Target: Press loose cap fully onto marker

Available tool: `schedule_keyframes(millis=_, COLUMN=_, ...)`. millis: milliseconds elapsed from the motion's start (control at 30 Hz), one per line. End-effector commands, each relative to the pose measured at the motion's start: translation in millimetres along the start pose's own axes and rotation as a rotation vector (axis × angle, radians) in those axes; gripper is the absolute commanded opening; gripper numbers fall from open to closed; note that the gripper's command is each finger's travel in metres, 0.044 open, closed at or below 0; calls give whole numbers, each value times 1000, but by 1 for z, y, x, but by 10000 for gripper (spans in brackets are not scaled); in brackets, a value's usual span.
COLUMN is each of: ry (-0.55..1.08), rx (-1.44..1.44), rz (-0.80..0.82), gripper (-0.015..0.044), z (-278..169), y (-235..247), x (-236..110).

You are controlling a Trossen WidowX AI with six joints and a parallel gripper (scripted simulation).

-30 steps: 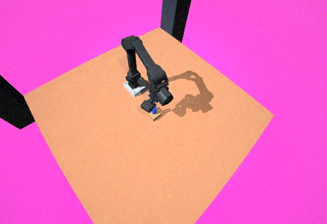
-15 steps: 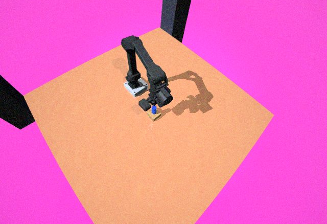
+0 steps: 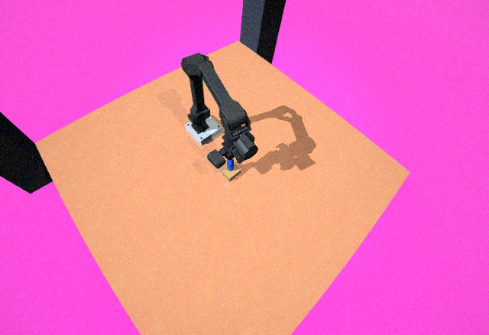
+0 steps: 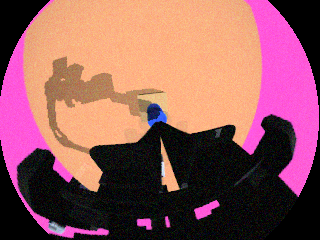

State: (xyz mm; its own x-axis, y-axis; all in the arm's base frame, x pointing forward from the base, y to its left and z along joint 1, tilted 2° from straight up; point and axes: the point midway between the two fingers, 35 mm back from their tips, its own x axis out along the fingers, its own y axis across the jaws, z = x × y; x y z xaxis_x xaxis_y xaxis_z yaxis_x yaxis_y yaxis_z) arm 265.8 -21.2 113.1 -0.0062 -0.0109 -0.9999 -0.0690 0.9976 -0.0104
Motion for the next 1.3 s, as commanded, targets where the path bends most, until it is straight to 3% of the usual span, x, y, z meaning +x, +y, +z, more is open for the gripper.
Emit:
schedule_keyframes(millis=0, ry=4, rx=4, rz=1, gripper=0, z=0, y=0, x=7)
schedule_keyframes(millis=467, ry=4, rx=4, rz=1, gripper=0, z=-1, y=0, x=26)
schedule_keyframes(millis=733, ry=-11, rx=1, rz=0, gripper=0, z=2, y=0, x=20)
schedule_keyframes(millis=800, ry=-10, rx=1, rz=0, gripper=0, z=3, y=0, x=12)
schedule_keyframes(millis=1000, ry=-7, rx=1, rz=-1, gripper=0, z=3, y=0, x=-60)
schedule_keyframes(millis=1167, ry=-6, rx=1, rz=-1, gripper=0, z=1, y=0, x=-69)
schedule_keyframes(millis=1267, ry=-6, rx=1, rz=-1, gripper=79, z=1, y=0, x=-69)
